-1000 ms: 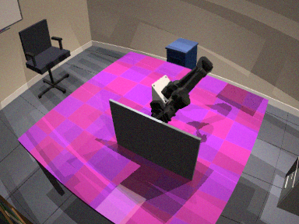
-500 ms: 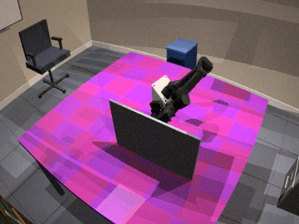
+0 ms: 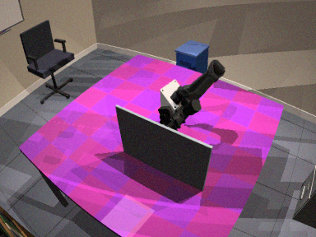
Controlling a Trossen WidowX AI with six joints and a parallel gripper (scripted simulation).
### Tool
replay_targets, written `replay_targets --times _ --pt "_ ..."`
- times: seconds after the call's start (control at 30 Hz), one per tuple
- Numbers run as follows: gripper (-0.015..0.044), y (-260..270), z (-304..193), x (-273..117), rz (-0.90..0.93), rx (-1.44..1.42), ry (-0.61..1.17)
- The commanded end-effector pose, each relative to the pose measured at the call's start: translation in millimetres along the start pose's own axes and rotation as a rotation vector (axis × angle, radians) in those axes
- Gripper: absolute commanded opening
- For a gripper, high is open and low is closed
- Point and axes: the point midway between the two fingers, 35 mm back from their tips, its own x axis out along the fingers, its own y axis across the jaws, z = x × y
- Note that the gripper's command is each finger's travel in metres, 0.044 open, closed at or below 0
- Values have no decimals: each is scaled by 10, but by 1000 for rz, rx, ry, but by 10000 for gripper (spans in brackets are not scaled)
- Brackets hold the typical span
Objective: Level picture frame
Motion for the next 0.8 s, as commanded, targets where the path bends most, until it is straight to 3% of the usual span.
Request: replay_targets --times 0.0,0.07,0.77 --pt "30 -11 -4 1 -5 4 2" --pt "0 -11 -4 1 -5 4 2" --pt "0 34 0 1 -5 4 2"
